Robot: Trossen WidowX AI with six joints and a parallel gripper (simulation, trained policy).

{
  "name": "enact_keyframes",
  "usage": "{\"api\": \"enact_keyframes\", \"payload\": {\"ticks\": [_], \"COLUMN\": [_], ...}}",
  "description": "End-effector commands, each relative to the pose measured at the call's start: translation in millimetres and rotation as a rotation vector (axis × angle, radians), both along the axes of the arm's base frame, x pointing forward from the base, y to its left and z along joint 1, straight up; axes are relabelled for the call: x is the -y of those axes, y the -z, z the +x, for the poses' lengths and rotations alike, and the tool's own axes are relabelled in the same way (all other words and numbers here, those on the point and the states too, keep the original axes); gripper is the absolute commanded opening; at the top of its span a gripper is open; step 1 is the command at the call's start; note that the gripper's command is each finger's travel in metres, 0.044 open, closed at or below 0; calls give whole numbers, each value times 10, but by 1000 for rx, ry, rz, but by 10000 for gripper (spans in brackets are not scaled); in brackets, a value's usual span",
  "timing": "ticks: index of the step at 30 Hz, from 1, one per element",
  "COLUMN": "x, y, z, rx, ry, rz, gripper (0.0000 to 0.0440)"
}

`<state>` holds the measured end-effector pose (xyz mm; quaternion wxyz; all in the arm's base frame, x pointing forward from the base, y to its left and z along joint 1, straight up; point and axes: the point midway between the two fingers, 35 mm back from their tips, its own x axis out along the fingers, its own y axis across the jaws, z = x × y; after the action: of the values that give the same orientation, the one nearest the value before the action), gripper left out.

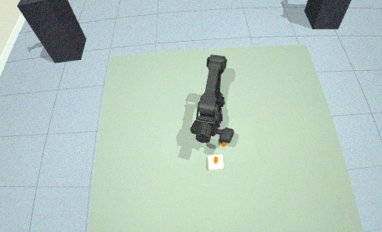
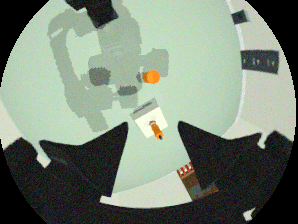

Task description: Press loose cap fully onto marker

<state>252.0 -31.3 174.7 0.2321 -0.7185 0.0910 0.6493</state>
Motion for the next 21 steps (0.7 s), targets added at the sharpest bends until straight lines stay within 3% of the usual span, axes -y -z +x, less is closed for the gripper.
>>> {"api": "enact_keyframes", "payload": {"ticks": [1, 21], "x": [-8, -105], "y": [44, 303], "z": [-2, 5], "rx": [-22, -131], "ry": [-16, -109], "rz": [-10, -57], "gripper": [311, 315]}}
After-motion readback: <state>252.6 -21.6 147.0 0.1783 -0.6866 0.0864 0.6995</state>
